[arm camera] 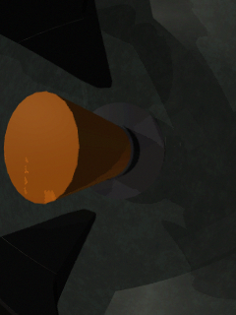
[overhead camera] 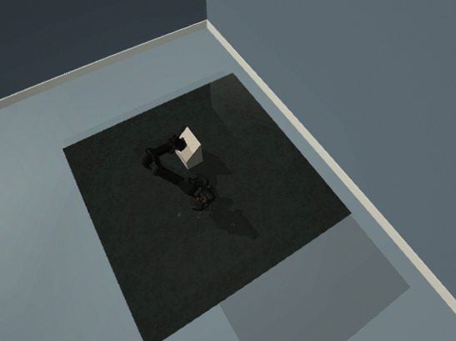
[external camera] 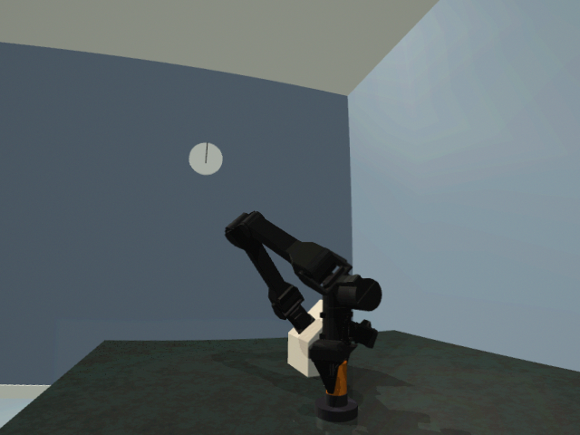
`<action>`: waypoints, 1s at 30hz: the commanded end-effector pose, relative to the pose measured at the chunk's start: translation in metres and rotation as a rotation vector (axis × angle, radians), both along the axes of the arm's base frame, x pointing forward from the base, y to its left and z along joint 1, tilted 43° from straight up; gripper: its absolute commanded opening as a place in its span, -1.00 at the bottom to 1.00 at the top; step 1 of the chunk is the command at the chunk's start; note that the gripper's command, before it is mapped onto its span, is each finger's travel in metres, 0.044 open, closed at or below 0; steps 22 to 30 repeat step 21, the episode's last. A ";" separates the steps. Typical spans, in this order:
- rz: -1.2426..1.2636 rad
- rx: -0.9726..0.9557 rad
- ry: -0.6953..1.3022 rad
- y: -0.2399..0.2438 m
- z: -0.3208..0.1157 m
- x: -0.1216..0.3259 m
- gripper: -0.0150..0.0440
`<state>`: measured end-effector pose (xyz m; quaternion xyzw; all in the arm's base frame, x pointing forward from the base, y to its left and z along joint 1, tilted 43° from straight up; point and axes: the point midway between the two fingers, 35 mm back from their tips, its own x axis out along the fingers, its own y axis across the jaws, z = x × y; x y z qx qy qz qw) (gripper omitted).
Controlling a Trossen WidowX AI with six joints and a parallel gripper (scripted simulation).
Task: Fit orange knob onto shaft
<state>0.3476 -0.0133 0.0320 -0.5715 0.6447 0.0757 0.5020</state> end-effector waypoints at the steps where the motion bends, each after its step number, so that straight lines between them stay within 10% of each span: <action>1: -0.003 0.000 -0.003 0.000 0.000 0.000 1.00; 30: 0.000 0.003 0.002 0.066 0.068 -0.015 1.00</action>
